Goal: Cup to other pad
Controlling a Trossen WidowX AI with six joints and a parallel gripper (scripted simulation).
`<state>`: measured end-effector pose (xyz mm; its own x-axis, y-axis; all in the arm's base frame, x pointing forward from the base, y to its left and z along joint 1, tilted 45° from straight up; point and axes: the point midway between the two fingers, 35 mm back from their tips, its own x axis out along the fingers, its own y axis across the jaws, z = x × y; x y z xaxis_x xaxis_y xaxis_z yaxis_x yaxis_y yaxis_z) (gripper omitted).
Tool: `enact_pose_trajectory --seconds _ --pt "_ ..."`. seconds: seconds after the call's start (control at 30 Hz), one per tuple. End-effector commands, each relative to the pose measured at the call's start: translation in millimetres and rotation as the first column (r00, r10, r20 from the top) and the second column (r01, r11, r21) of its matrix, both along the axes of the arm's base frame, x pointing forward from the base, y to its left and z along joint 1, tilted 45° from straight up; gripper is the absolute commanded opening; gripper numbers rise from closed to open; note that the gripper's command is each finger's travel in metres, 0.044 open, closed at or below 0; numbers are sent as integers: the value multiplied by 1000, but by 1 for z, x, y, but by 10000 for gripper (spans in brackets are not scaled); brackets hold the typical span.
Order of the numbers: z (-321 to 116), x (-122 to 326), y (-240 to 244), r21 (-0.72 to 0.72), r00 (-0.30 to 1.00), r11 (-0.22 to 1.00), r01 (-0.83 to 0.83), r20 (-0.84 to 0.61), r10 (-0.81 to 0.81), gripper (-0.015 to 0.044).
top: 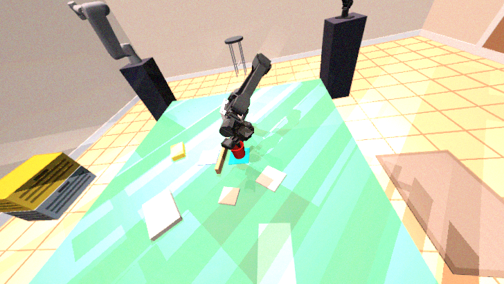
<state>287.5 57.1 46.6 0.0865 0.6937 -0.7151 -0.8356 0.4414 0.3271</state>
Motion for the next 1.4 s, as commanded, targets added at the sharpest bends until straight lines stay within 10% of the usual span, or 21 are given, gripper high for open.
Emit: enact_pose_trajectory --seconds 0.0,1.37 --pt "0 0 0 0 1000 1000 0 1 0 128" --pt "32 -10 -35 2 1000 1000 6 -7 -6 128"
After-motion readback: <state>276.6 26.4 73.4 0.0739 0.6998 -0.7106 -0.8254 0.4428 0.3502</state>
